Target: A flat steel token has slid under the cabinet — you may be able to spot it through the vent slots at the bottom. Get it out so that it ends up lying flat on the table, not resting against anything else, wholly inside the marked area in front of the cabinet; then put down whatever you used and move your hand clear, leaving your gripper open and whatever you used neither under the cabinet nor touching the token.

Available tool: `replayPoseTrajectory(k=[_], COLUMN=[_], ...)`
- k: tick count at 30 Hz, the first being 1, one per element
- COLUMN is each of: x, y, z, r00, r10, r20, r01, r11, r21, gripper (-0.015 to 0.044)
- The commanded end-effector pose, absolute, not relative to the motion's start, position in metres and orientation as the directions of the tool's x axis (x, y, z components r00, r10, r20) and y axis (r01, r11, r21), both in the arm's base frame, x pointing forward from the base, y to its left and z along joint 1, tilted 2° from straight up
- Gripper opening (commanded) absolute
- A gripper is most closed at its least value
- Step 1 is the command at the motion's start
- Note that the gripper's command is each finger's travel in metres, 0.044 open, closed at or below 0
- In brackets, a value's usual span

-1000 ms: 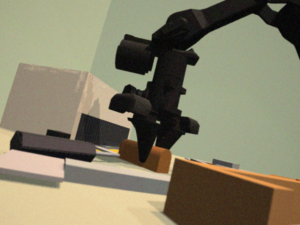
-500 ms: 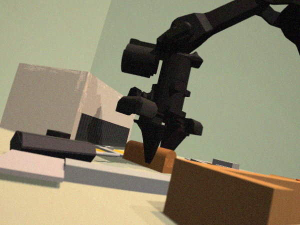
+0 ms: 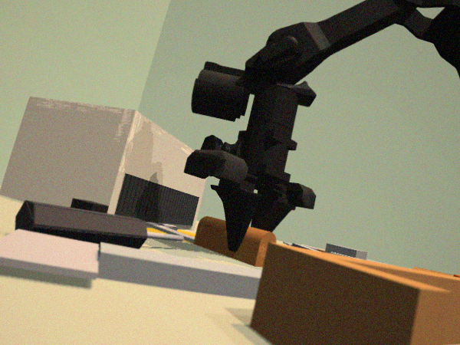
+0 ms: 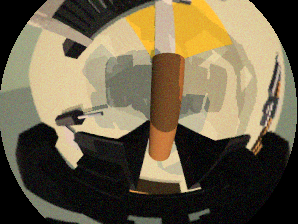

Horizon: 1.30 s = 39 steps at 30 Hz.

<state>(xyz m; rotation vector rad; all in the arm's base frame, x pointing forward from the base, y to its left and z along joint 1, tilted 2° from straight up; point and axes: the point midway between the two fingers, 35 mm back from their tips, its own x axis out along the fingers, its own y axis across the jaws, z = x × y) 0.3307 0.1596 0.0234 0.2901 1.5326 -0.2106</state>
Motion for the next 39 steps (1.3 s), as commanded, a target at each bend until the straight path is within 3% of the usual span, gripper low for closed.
replayPoseTrajectory(k=[1,39], x=[0.324,0.267], y=[0.162,0.184], z=[0.022,0.021], r00=[0.026,0.020], r10=[0.043,0.046], r20=[-0.999,-0.999], r01=[0.319,0.319], r11=[0.947,0.946], r21=[0.049,0.050], gripper=[0.0000,0.0000])
